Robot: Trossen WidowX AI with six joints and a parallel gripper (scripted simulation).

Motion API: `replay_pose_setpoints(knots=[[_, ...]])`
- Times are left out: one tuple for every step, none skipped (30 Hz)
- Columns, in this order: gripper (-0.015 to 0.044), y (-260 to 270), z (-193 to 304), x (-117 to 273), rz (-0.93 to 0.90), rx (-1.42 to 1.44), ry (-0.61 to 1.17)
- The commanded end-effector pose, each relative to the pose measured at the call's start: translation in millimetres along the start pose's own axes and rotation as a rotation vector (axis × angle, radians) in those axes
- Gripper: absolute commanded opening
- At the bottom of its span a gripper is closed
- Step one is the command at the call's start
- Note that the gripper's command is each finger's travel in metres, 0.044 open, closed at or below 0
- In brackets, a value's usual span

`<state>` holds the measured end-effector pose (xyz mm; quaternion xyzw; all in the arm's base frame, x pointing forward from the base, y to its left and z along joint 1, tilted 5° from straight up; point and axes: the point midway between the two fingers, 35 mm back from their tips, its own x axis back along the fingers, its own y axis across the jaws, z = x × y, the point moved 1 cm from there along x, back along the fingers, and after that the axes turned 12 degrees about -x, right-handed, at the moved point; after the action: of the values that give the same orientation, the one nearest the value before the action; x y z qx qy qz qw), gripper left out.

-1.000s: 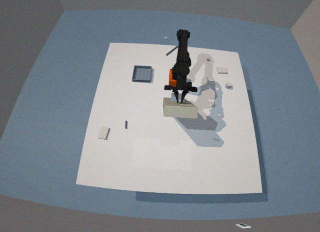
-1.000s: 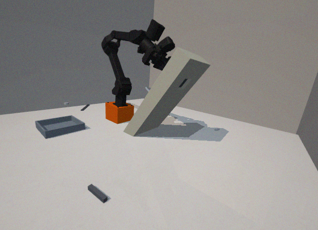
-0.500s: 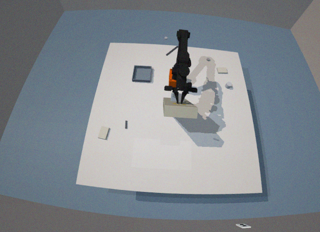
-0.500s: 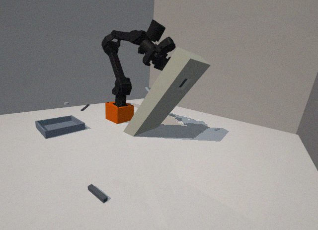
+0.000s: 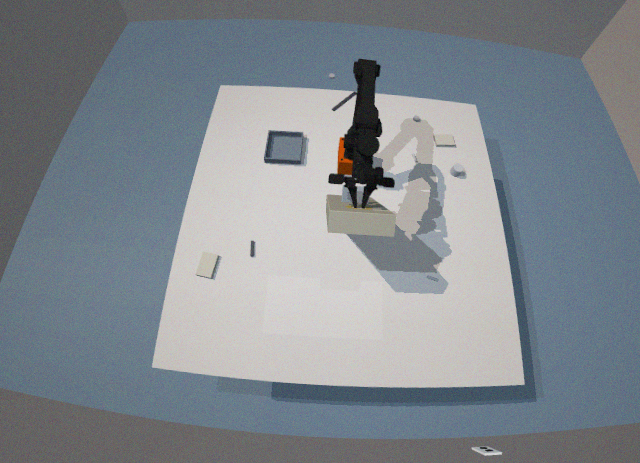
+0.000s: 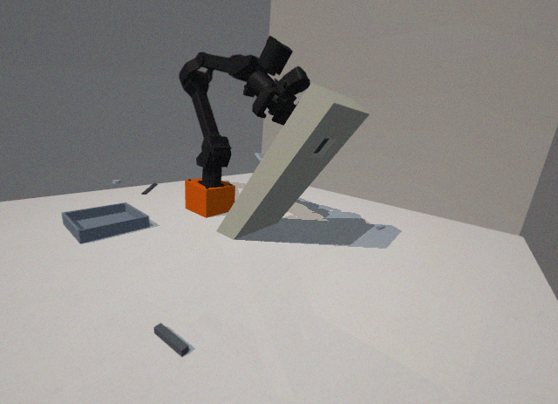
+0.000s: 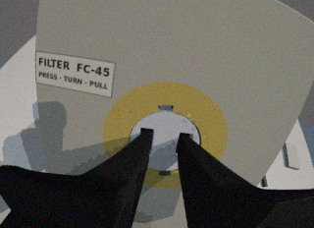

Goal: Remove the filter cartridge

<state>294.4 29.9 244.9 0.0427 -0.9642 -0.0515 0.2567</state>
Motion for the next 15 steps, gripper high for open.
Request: replay_pose_setpoints(knots=[[0.009,-0.5,-0.3,-2.9,0.003,-0.003,-0.001],[0.009,-0.5,-0.3,-3.2,0.003,-0.003,-0.001],[0.009,-0.5,-0.3,-3.7,0.003,-0.003,-0.001],[0.009,-0.5,-0.3,-3.9,0.003,-0.003,-0.001],[0.009,-0.5,-0.3,-4.2,0.003,-0.003,-0.001],[0.009,-0.5,-0.3,-4.7,0.003,-0.003,-0.001],[0.009,-0.5,-0.3,-4.9,0.003,-0.003,-0.001],[0.009,-0.5,-0.3,-5.2,0.003,-0.003,-0.001],[0.009,-0.5,-0.3,-5.7,0.003,-0.003,-0.001],[0.009,-0.5,-0.3,-5.9,0.003,-0.003,-0.001],[0.009,-0.5,-0.3,-6.3,0.003,-0.003,-0.001],[0.009,-0.5,-0.3,-6.5,0.003,-0.003,-0.001],[0.009,-0.5,-0.3,-6.5,0.003,-0.003,-0.001],[0.009,-0.5,-0.3,-6.5,0.003,-0.003,-0.001],[0.0083,-0.1,0.2,-3.7,0.001,0.0,0.0]])
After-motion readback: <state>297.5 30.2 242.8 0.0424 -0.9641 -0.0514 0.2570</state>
